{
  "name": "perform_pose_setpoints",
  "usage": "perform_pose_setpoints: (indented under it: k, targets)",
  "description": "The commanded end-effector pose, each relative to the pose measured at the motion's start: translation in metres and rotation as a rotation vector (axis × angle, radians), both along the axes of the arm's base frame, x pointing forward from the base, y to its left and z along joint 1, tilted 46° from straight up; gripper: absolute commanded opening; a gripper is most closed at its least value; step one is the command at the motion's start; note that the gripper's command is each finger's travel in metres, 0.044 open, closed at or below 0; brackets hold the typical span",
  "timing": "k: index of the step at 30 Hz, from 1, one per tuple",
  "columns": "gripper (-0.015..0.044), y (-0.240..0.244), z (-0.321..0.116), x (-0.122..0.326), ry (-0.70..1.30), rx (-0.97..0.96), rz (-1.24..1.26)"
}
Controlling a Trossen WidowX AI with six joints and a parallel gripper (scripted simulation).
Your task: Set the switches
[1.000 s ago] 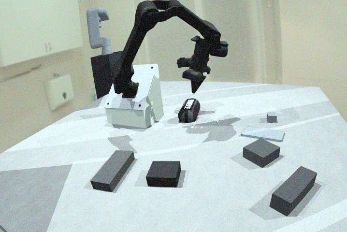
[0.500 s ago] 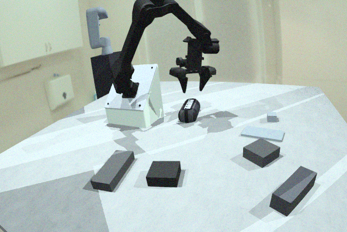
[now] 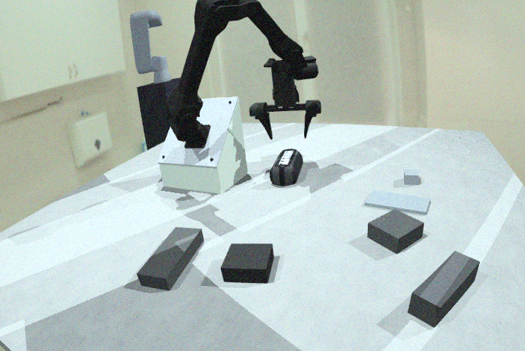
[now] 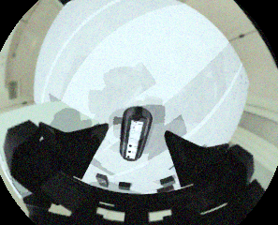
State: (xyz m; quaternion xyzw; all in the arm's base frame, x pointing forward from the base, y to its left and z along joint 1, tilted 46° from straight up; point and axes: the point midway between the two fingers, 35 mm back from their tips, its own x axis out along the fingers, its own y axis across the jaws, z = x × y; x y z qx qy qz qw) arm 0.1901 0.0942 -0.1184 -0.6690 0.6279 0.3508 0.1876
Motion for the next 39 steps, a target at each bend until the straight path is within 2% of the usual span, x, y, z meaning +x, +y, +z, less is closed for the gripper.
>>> perform_pose_setpoints:
  k: [1, 39]
  targets:
    - [0.0440, 0.000, 0.000, 0.000, -0.041, -0.002, -0.024]
    - [0.0440, -0.040, -0.039, -0.001, -0.041, -0.004, -0.025]
